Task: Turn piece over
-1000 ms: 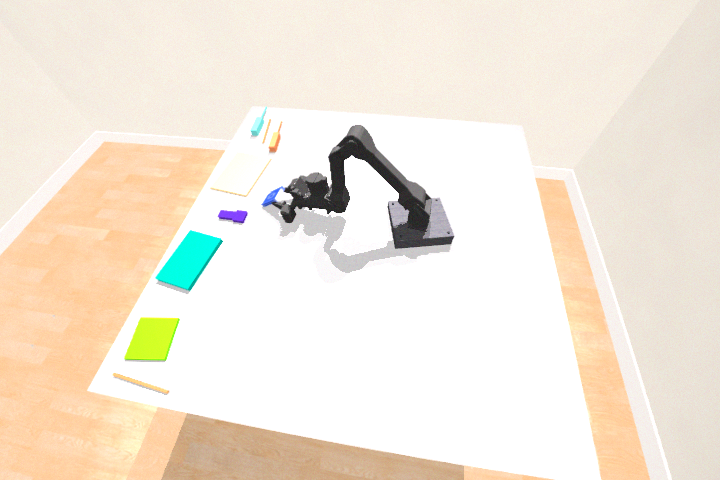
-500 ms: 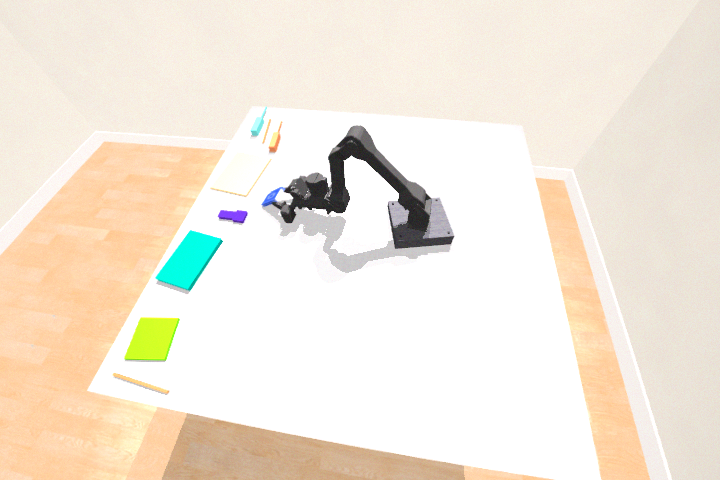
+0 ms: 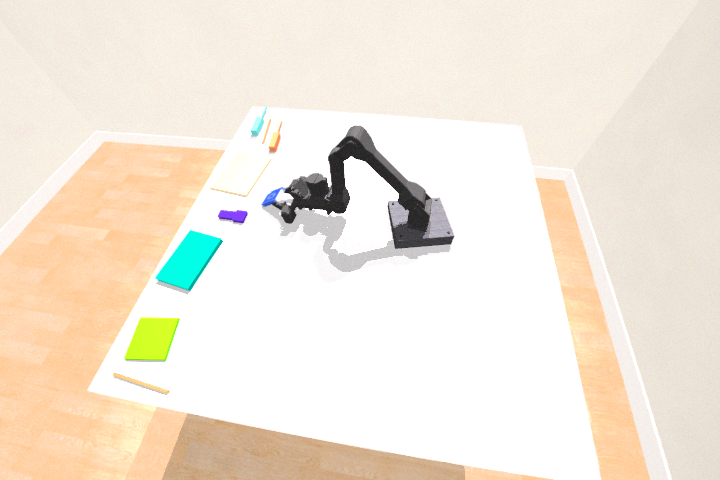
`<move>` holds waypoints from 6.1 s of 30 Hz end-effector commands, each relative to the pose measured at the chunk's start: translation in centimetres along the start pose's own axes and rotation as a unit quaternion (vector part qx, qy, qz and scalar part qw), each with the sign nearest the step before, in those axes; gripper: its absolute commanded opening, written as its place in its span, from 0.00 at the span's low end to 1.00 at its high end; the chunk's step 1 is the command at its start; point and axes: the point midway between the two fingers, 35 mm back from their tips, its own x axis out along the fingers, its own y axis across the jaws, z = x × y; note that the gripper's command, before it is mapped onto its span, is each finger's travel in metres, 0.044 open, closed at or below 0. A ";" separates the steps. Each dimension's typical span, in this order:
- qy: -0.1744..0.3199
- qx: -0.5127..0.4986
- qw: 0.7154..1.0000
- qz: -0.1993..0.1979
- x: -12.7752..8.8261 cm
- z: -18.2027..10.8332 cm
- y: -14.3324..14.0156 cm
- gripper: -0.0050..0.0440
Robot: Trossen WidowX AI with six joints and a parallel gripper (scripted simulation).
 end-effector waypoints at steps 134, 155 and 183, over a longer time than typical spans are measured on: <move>0.010 0.005 0.999 -0.041 1.0 -2.4 0.3 0.10; 0.003 0.008 0.998 -0.062 1.6 -1.8 0.1 0.10; 0.010 0.013 0.996 -0.086 1.9 -2.2 0.0 0.10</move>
